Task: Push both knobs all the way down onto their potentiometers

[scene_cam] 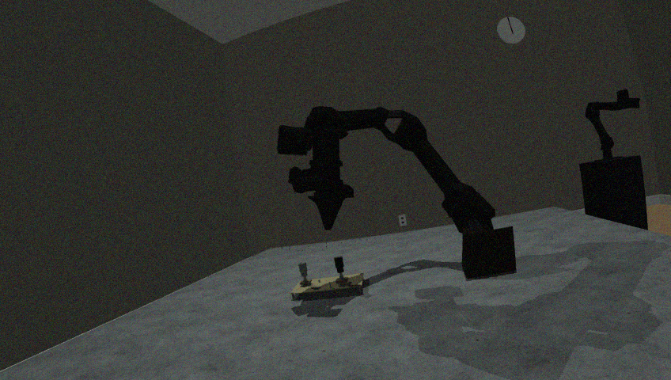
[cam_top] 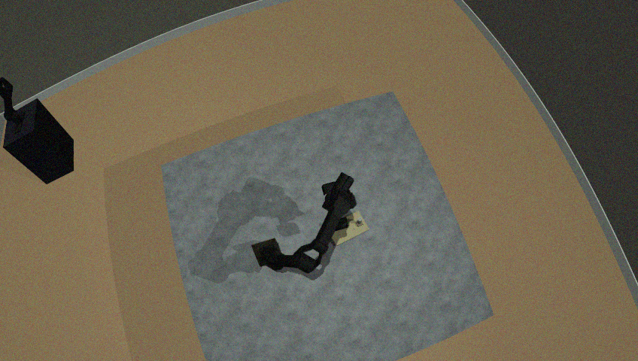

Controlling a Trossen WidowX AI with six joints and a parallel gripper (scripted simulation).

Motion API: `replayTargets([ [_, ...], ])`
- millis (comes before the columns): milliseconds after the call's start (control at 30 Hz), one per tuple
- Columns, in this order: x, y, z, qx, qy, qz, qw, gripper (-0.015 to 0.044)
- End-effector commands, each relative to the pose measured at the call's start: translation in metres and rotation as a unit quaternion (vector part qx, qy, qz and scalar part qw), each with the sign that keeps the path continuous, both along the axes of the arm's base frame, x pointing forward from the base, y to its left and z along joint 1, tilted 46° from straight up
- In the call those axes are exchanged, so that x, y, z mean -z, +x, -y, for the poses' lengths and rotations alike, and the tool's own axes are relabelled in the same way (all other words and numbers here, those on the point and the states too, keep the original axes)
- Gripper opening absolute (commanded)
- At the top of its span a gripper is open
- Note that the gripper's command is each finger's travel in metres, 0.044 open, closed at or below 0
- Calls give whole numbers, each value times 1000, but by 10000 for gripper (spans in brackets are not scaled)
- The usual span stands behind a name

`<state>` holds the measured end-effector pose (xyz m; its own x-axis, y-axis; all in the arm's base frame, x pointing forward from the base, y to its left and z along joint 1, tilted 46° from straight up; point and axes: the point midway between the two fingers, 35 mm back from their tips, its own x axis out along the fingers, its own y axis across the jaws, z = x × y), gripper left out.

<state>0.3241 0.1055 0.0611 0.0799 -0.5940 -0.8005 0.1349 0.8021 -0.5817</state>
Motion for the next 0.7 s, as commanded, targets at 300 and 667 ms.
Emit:
replayTargets([
  [300, 1, -2, 31, 59, -72, -21, 995, 0],
  [667, 14, -2, 45, 59, -72, -21, 995, 0],
])
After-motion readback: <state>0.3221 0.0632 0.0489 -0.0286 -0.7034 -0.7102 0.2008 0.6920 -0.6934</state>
